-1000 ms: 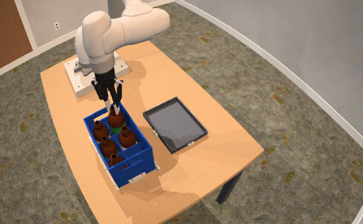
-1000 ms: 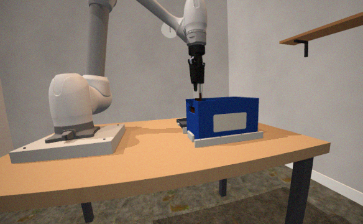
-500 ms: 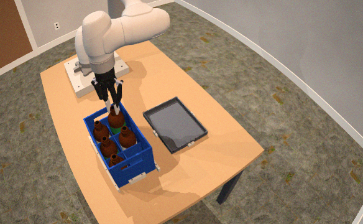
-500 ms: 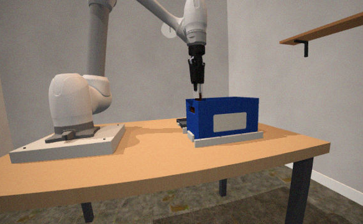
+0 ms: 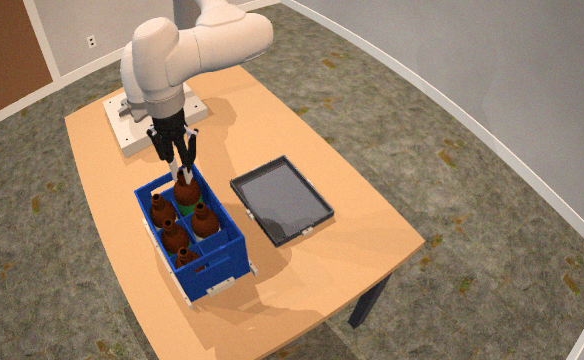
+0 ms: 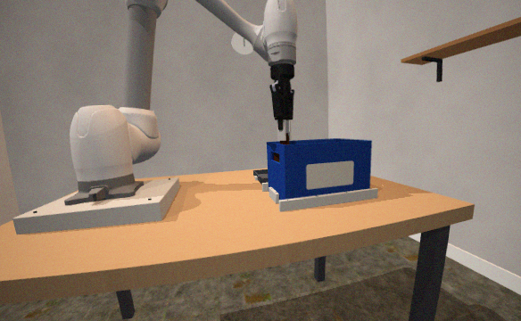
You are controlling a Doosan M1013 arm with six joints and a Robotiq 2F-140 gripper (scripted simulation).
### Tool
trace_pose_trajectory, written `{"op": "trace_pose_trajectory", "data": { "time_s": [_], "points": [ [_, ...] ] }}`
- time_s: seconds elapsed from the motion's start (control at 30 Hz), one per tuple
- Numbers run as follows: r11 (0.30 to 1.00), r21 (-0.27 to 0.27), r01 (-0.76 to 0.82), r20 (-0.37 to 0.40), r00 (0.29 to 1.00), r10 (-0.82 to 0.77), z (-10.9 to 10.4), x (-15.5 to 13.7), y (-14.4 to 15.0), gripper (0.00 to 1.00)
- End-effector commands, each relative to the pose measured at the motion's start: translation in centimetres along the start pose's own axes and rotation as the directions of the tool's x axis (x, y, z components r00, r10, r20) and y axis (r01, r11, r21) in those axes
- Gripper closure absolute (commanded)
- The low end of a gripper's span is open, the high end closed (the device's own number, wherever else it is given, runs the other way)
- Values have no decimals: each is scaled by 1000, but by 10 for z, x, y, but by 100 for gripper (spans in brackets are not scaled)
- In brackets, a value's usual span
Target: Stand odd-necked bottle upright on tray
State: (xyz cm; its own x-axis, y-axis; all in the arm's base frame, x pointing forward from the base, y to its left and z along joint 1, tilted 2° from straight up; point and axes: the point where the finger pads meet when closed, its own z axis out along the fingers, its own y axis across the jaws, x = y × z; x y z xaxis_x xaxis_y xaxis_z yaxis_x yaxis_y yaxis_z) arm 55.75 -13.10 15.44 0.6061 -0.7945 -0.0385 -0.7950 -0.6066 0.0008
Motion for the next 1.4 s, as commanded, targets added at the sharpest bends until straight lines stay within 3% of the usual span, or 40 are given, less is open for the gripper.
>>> {"op": "trace_pose_trajectory", "data": {
  "time_s": [0.0,1.37],
  "points": [
    [1000,0,0,0,1000,0,-1,0,0,100],
    [1000,0,0,0,1000,0,-36,0,0,100]
  ]
}}
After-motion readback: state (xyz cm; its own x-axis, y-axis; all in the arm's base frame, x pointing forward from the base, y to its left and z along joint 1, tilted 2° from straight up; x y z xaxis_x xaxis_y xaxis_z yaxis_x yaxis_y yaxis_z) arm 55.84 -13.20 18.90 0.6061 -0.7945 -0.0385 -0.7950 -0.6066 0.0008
